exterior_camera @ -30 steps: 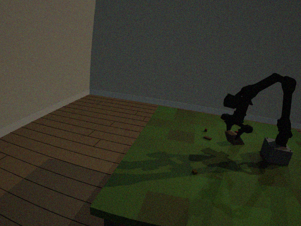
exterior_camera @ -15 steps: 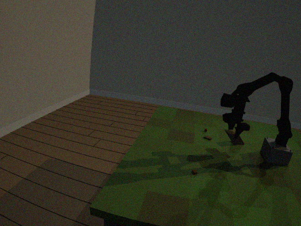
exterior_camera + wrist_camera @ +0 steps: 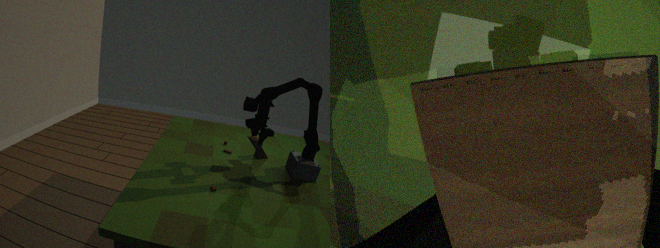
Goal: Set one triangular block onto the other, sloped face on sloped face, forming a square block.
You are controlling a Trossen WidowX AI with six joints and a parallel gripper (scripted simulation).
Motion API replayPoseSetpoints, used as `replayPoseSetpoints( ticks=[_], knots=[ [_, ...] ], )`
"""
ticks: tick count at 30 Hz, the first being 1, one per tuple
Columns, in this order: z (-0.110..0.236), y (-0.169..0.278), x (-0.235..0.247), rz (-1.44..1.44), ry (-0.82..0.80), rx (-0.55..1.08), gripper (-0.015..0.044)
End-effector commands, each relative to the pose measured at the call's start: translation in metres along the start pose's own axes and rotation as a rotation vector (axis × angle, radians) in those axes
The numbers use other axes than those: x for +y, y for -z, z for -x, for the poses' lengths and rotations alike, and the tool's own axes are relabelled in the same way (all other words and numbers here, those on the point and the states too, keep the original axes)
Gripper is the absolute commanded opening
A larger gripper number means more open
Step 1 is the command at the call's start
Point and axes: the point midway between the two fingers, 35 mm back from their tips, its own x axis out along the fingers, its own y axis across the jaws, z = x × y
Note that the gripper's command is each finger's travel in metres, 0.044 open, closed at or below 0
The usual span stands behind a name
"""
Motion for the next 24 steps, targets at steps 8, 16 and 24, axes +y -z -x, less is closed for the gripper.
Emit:
replayPoseSetpoints(
  ticks=[8, 16, 24],
  knots=[
    [0.012, 0.037, -0.034, -0.002, 0.008, 0.010, 0.0000],
    [0.021, 0.068, -0.056, -0.005, 0.011, 0.013, 0.0000],
    [0.029, 0.101, -0.073, -0.003, 0.012, 0.017, 0.0000]
  ],
)
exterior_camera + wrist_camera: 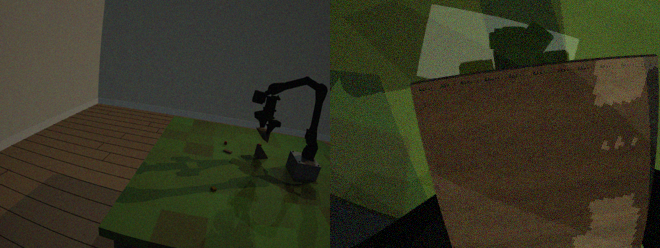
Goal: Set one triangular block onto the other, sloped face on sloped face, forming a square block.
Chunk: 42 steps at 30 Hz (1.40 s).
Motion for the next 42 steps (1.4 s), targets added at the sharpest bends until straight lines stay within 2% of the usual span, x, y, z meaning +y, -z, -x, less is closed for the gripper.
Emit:
replayPoseSetpoints(
  ticks=[1, 19, 23, 42],
  knots=[
    [0.002, 0.016, -0.006, 0.002, 0.000, 0.009, 0.0000],
    [0.016, 0.099, -0.024, 0.005, -0.005, 0.018, 0.0000],
    [0.016, 0.105, -0.024, 0.006, -0.005, 0.018, 0.0000],
    [-0.058, 0.075, -0.024, 0.006, -0.006, 0.015, 0.0000]
  ],
)
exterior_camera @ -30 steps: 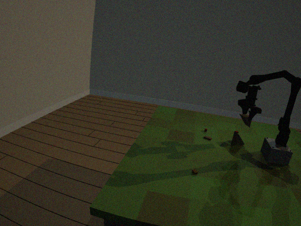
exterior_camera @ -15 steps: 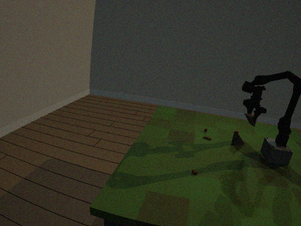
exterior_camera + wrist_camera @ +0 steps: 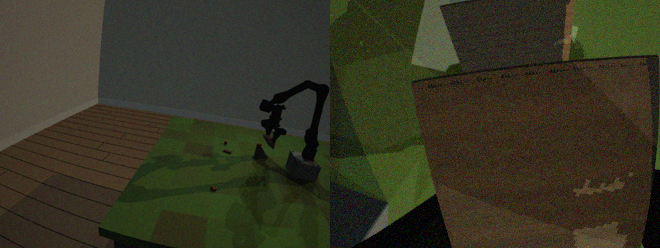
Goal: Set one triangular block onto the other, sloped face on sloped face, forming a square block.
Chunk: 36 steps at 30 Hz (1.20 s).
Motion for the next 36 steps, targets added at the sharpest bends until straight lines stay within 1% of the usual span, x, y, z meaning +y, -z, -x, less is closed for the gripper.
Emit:
replayPoseSetpoints(
  ticks=[1, 9, 36],
  knots=[
    [-0.007, -0.002, 0.002, -0.003, -0.002, -0.003, 0.0000],
    [-0.034, -0.014, 0.003, -0.003, -0.003, -0.004, 0.0000],
    [-0.038, -0.016, 0.003, -0.003, -0.007, -0.002, 0.0000]
  ],
)
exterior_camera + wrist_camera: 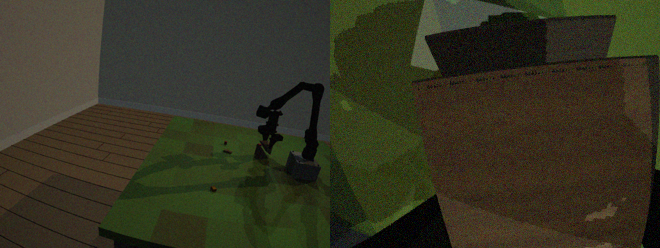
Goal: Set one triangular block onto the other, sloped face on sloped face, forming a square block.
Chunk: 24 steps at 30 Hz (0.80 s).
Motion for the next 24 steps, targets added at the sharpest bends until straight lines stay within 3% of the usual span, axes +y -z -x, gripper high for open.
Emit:
replayPoseSetpoints(
  ticks=[1, 24],
  knots=[
    [-0.003, -0.001, 0.001, -0.003, -0.004, -0.004, 0.0000],
    [-0.016, -0.008, 0.001, -0.003, -0.005, -0.006, 0.0000]
  ],
)
